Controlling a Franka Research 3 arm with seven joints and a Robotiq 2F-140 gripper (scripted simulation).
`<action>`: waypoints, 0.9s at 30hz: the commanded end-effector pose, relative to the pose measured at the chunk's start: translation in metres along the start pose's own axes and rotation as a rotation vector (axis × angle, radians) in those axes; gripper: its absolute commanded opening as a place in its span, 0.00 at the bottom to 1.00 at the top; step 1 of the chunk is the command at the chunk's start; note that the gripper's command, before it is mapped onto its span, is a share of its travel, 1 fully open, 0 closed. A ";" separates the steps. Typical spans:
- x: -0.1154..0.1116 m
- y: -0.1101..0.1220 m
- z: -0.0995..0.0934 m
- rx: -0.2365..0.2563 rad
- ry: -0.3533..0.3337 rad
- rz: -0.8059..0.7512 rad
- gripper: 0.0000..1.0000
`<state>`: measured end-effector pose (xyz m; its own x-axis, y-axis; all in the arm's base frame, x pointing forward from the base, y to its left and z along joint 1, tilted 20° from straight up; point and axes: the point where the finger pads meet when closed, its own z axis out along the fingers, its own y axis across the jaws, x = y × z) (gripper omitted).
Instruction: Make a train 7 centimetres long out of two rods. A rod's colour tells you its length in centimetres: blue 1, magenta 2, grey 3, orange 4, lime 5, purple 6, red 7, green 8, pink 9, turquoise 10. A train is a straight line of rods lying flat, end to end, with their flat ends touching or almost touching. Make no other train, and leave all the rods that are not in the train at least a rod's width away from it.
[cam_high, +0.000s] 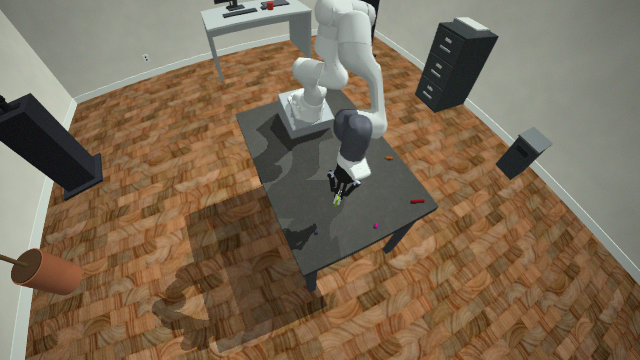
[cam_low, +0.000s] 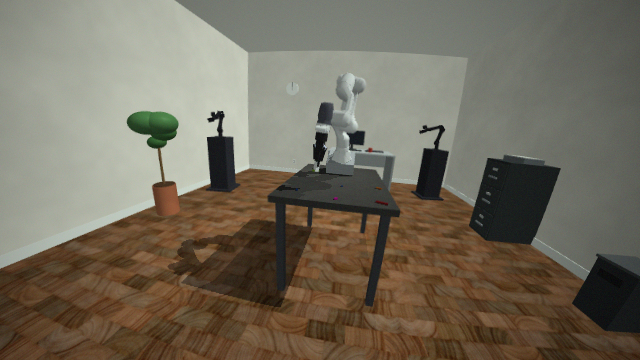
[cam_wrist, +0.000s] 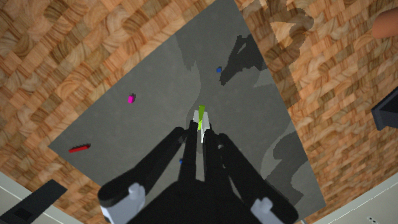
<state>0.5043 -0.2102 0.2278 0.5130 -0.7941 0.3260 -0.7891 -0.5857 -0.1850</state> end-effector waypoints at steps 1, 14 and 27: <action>-0.001 -0.001 0.001 -0.019 -0.001 0.137 0.12; 0.007 -0.011 0.000 -0.021 0.005 0.365 0.12; 0.012 -0.021 -0.001 -0.021 0.009 0.561 0.12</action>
<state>0.5250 -0.2087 0.2371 0.1536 -0.9603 0.2328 -0.9285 -0.2209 -0.2985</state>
